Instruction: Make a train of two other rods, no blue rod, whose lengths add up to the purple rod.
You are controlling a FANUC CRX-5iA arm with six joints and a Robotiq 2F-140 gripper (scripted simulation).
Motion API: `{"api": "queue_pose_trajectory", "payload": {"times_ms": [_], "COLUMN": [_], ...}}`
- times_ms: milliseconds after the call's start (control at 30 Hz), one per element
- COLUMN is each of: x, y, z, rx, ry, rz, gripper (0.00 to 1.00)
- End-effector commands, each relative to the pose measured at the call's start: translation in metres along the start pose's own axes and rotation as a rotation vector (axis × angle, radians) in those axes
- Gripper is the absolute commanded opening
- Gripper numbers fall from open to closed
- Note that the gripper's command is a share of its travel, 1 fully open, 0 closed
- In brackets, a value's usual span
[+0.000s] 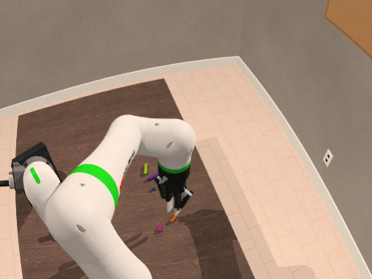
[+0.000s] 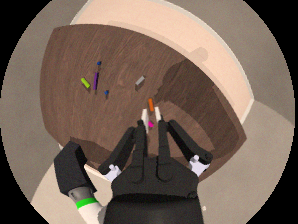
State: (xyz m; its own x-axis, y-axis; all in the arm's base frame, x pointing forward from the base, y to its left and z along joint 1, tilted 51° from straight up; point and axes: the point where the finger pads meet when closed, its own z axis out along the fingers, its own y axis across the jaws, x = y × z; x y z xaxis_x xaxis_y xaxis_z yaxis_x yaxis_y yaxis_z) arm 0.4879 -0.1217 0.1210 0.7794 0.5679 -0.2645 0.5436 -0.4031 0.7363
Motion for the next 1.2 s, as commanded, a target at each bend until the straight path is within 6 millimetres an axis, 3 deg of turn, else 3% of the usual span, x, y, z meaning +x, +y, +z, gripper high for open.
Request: {"api": "queue_pose_trajectory", "payload": {"times_ms": [0, 1167], "x": [0.000, 0.002], "y": [0.000, 0.000], "z": [0.000, 0.042], "rx": [0.000, -0.001], "ry": [0.000, 0.000], "rz": [0.000, 0.003], "gripper": [0.15, 0.15]}}
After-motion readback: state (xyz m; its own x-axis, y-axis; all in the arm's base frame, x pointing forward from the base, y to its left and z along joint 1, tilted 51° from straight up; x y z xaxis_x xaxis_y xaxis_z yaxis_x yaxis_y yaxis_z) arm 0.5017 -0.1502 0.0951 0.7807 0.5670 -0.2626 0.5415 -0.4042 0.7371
